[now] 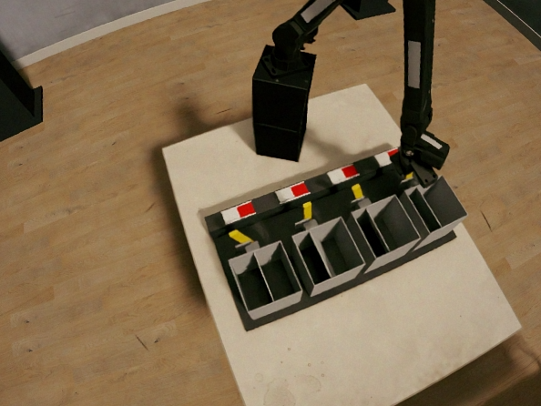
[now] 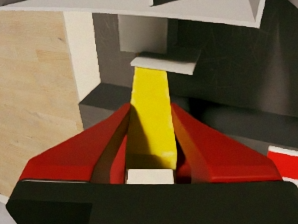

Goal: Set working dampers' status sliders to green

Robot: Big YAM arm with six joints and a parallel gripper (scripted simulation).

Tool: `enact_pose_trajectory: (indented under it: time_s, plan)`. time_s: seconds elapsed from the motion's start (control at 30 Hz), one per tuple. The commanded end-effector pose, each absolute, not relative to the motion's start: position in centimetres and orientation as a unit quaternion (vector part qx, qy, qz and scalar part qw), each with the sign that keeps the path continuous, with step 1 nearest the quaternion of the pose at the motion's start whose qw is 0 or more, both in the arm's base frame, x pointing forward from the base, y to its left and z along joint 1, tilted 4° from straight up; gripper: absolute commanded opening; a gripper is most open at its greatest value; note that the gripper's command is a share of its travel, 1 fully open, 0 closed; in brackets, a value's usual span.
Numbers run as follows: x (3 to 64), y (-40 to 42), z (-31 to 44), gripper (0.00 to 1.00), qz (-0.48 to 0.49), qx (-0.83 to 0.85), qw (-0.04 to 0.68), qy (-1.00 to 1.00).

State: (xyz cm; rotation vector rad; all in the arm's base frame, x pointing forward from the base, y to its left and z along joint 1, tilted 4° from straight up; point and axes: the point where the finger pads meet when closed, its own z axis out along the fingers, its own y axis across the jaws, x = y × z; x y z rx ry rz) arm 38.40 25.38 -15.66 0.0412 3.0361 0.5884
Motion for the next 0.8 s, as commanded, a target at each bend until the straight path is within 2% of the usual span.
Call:
enact_pose_trajectory:
  time_s: [0.0, 0.77]
  plan:
    - [39.5, 26.3, -15.0, 0.17, 0.196, 0.012, 0.038, 0.98]
    - [39.9, 27.3, -13.9, 0.17, 0.171, 0.012, 0.04, 0.984]
